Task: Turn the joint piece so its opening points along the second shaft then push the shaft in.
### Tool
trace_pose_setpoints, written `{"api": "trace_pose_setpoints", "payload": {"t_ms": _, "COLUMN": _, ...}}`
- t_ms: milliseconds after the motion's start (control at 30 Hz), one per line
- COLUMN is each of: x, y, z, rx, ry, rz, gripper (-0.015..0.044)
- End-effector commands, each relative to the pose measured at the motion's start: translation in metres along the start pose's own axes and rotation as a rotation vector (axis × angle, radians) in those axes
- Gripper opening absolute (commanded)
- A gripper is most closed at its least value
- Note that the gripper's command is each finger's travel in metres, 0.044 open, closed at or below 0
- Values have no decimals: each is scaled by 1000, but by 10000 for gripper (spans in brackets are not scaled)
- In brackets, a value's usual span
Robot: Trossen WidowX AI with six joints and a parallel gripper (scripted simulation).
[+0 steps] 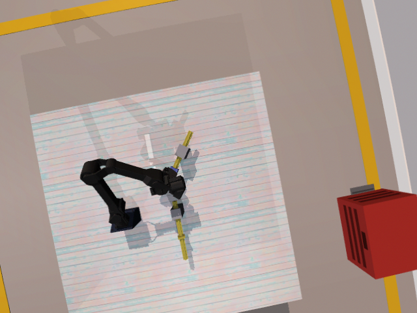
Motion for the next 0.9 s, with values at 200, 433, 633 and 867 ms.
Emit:
{"api": "trace_pose_setpoints", "payload": {"t_ms": 200, "x": -5, "y": 0, "z": 3, "rx": 93, "ry": -6, "rz": 155, "gripper": 0}}
{"api": "trace_pose_setpoints", "payload": {"t_ms": 433, "x": -8, "y": -1, "z": 5, "rx": 155, "ry": -3, "rz": 262, "gripper": 0}}
{"api": "trace_pose_setpoints", "payload": {"t_ms": 633, "x": -10, "y": -2, "z": 7, "rx": 207, "ry": 5, "rz": 352, "gripper": 0}}
{"api": "trace_pose_setpoints", "payload": {"t_ms": 867, "x": -11, "y": -2, "z": 7, "rx": 216, "ry": 6, "rz": 372, "gripper": 0}}
Point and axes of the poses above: the point midway between the two fingers, 35 mm back from their tips, its own z axis back along the fingers, its own x axis across the jaws, y = z × x, the point moved 2 cm from there along z, back along the fingers, and after that the axes turned 7 degrees about z, right-handed, at the moved point
